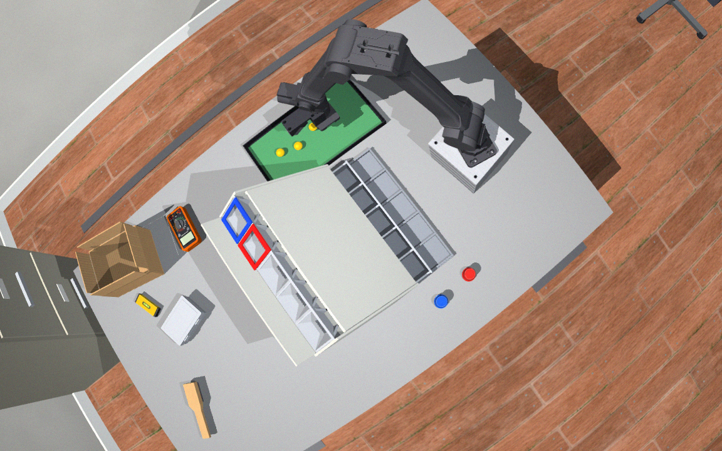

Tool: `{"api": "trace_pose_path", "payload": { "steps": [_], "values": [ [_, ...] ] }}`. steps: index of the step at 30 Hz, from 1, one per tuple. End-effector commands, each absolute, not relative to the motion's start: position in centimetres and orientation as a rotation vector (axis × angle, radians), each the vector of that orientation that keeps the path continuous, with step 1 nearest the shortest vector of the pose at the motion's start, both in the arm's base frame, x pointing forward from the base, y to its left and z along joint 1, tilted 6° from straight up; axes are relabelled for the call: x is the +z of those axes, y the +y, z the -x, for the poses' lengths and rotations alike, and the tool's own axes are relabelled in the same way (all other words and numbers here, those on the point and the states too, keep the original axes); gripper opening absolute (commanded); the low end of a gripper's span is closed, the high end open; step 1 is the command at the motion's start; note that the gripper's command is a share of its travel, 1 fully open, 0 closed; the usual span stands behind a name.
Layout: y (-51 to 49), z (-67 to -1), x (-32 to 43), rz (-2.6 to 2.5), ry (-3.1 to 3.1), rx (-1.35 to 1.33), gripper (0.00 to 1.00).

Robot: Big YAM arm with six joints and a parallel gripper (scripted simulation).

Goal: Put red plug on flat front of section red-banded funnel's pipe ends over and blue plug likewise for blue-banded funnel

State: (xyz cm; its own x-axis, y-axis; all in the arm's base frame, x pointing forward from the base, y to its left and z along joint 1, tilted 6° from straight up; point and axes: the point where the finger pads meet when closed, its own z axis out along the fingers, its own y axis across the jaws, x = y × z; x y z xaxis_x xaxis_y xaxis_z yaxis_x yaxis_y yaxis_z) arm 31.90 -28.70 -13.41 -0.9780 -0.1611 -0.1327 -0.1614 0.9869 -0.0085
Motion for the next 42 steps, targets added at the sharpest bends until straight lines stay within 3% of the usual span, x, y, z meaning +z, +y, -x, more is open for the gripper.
{"api": "trace_pose_path", "payload": {
  "steps": [1,24,39,42],
  "values": [
    [-29.2,-32.3,-12.9,0.241,2.988,-0.011,0.00],
    [-29.1,-32.3,-13.0,0.241,2.987,-0.012,0.00],
    [-29.5,-30.7,1.0,0.243,3.011,0.030,0.00],
    [-29.5,-30.7,1.0,0.243,3.012,0.031,0.00]
  ]
}}
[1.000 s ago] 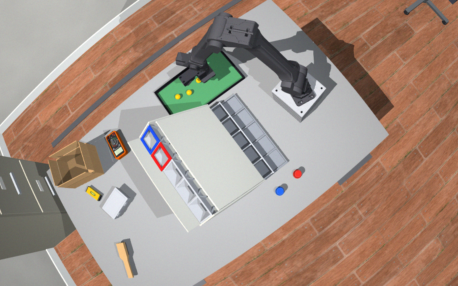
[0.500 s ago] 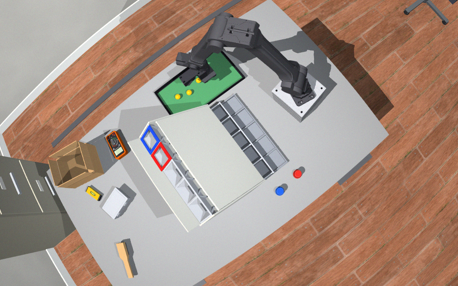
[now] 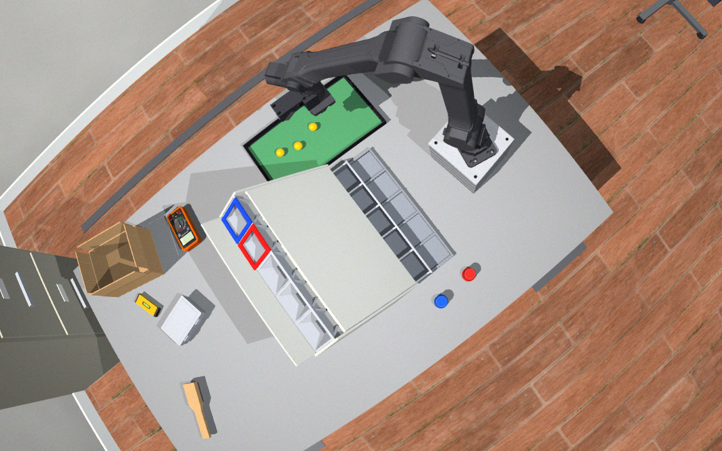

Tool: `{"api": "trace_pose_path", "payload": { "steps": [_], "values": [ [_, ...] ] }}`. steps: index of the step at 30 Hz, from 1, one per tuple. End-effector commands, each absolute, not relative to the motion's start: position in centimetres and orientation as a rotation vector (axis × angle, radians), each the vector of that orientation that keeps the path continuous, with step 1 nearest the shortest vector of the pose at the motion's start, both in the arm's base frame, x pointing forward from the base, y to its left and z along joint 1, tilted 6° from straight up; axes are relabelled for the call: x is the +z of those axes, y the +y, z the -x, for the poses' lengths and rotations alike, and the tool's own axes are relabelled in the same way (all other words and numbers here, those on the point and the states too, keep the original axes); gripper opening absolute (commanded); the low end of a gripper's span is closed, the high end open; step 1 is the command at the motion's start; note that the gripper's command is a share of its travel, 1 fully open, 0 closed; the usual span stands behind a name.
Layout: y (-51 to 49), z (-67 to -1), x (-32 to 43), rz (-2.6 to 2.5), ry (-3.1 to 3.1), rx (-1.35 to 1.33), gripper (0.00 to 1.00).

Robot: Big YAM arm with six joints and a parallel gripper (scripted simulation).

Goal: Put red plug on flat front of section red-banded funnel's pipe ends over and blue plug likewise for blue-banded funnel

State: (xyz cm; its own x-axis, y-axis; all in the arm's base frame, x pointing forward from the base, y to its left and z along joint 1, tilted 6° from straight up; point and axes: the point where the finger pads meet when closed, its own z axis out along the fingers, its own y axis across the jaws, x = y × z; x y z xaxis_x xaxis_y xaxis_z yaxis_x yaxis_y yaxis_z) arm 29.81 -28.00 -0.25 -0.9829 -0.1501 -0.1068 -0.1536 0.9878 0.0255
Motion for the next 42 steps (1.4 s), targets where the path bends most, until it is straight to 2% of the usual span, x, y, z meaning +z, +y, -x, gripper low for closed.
{"api": "trace_pose_path", "payload": {
  "steps": [1,42],
  "values": [
    [-29.49,-30.71,1.03,0.243,3.012,0.032,0.00],
    [-29.58,-30.79,1.14,0.235,3.032,0.064,0.00]
  ]
}}
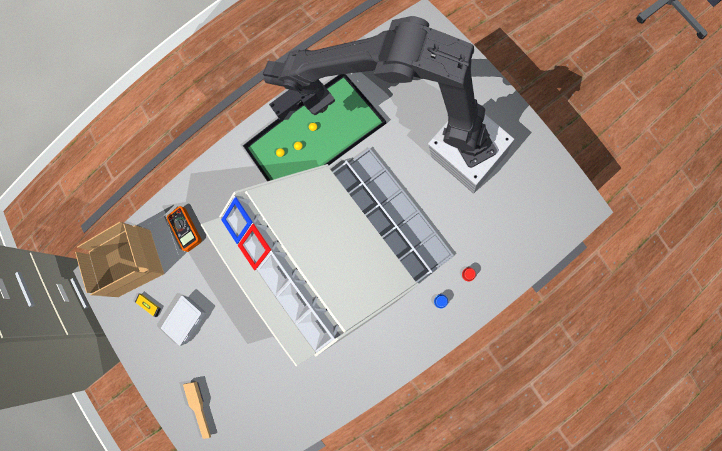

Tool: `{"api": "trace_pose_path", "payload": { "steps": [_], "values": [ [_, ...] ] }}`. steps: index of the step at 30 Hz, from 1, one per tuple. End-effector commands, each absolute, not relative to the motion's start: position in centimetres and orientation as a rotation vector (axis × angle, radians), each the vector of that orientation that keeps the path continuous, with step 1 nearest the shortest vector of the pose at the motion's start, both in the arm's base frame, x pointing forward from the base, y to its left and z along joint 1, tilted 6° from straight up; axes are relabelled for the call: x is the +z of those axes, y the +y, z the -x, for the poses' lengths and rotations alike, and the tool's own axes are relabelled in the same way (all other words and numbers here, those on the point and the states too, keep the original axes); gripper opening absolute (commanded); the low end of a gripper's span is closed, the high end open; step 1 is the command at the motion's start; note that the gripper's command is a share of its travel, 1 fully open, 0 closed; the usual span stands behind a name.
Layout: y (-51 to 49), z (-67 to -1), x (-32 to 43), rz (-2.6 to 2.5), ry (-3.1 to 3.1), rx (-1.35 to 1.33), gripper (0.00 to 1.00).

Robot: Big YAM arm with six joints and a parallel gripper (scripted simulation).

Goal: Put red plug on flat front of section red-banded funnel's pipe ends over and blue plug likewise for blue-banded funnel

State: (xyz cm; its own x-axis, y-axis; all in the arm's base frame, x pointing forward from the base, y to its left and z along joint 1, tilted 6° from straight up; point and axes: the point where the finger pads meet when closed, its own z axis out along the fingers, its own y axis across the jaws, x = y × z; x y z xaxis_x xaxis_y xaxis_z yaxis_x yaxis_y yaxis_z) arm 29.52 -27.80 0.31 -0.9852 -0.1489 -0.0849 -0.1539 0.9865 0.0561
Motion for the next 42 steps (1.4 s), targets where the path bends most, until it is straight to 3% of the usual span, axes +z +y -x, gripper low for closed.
{"api": "trace_pose_path", "payload": {
  "steps": [1,42],
  "values": [
    [-29.58,-30.79,1.13,0.235,3.032,0.064,0.00],
    [-30.36,-31.27,1.39,0.234,3.048,0.095,0.00]
  ]
}}
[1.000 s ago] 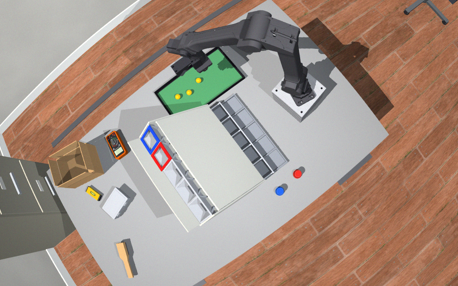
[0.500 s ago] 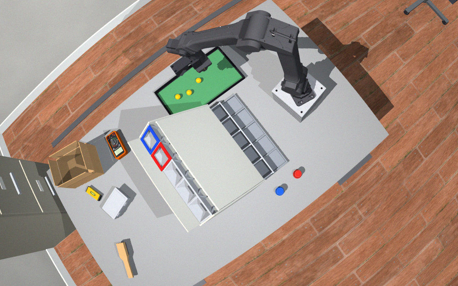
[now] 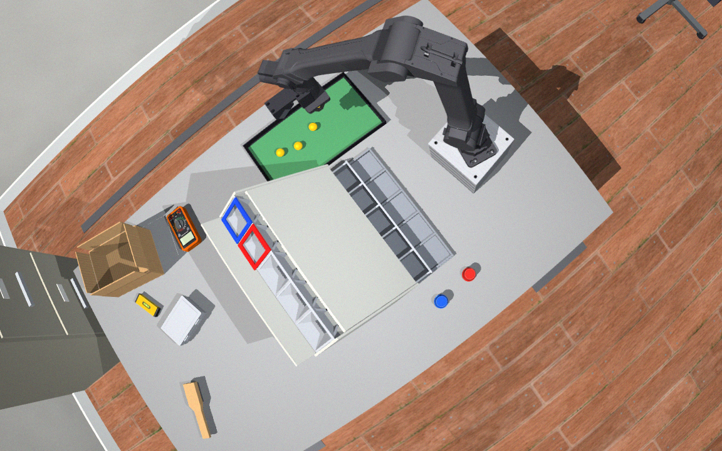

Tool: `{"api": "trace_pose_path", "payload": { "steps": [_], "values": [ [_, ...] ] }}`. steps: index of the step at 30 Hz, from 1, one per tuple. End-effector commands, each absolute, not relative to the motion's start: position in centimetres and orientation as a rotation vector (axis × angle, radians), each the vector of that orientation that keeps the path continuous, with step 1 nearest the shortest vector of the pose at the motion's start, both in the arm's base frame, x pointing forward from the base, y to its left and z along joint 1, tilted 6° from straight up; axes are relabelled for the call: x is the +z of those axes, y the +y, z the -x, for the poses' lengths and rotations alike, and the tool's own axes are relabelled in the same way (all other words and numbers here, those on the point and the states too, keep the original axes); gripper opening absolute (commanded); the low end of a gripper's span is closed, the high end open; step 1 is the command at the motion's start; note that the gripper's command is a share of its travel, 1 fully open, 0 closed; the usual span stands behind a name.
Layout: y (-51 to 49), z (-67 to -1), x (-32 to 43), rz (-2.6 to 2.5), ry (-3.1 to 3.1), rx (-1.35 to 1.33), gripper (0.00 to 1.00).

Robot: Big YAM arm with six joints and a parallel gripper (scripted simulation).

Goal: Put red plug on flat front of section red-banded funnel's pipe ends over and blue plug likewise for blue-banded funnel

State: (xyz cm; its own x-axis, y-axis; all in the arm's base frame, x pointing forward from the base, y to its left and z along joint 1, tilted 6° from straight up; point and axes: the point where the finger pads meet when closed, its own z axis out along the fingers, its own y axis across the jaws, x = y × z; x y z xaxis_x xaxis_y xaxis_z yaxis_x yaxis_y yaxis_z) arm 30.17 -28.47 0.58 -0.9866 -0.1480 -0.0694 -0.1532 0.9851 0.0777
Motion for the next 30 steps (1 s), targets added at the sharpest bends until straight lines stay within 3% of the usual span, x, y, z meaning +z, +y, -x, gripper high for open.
{"api": "trace_pose_path", "payload": {
  "steps": [1,30],
  "values": [
    [-30.4,-31.3,1.4,0.235,3.046,0.091,0.00],
    [-29.3,-34.6,5.2,0.248,3.011,0.027,0.00]
  ]
}}
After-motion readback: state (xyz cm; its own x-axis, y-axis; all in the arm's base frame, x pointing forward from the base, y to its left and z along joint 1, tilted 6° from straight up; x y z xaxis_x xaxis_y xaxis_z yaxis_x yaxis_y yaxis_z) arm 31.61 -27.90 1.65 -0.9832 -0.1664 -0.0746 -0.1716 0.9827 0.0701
